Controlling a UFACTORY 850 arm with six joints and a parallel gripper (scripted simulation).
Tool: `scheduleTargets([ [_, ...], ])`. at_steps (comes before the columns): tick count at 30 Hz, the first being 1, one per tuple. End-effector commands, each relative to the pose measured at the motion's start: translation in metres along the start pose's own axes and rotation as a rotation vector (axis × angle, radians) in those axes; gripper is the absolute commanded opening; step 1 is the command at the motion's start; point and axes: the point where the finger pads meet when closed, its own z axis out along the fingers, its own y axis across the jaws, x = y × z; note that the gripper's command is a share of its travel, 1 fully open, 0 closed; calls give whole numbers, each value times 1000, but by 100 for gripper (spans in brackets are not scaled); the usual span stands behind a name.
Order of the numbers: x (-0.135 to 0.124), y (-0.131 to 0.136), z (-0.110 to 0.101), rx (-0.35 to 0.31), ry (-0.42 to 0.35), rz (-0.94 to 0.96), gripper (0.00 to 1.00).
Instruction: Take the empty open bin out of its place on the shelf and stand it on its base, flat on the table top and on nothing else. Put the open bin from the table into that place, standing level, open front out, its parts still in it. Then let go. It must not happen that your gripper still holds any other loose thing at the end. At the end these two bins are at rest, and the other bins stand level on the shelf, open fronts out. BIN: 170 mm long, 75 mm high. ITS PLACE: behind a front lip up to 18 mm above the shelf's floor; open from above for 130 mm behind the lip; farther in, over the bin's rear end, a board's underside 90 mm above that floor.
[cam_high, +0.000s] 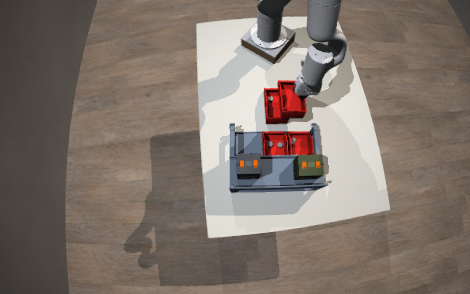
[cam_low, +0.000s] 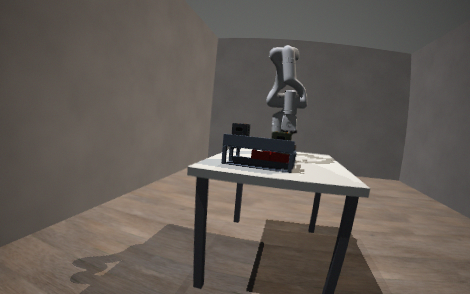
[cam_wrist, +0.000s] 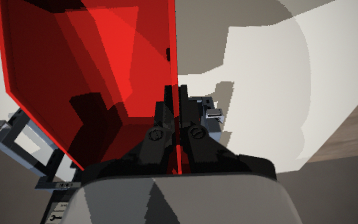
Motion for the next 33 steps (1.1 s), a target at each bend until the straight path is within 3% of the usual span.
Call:
scheduleTargets([
  [1,3,47,1,23,-11,4,0],
  [7,6,74,2,23,-11,4,0],
  [33,6,81,5,23,-11,4,0],
])
